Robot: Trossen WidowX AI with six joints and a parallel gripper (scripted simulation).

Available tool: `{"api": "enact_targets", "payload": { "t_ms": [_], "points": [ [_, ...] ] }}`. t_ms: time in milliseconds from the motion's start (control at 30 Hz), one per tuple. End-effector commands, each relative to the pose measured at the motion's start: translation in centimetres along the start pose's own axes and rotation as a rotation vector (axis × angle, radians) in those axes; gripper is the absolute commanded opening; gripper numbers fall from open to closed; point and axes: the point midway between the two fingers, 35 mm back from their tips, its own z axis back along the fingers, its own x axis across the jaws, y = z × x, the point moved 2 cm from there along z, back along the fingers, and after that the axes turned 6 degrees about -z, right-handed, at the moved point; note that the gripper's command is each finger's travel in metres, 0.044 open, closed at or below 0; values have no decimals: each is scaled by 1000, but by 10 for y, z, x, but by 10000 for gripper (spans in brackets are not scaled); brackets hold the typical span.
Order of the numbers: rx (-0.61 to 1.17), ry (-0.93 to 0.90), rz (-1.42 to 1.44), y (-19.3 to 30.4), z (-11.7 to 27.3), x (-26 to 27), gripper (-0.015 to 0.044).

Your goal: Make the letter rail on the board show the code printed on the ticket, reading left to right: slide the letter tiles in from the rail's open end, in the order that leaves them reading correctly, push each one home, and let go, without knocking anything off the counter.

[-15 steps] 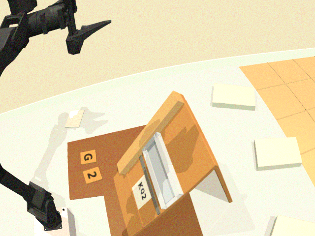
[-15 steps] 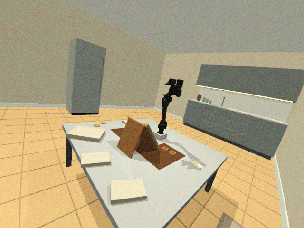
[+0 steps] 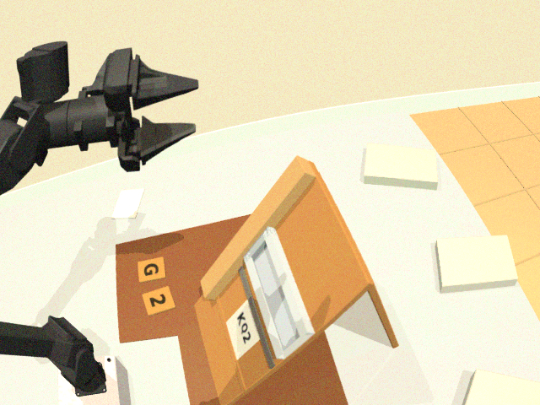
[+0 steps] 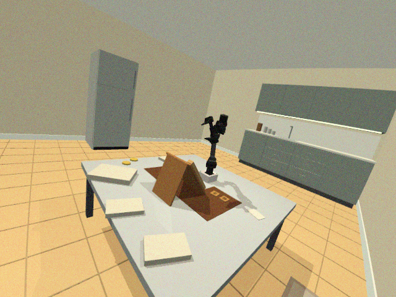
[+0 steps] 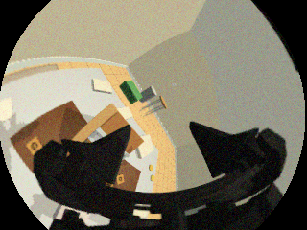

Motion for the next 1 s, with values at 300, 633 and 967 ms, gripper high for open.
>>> {"api": "enact_targets", "payload": {
  "t_ms": [300,633,967],
  "points": [
    [204,-190,-666,151,10,120,440],
    [351,-235,-996,212,18,186,440],
    [351,-235,-996,212,18,186,440]
  ]
}}
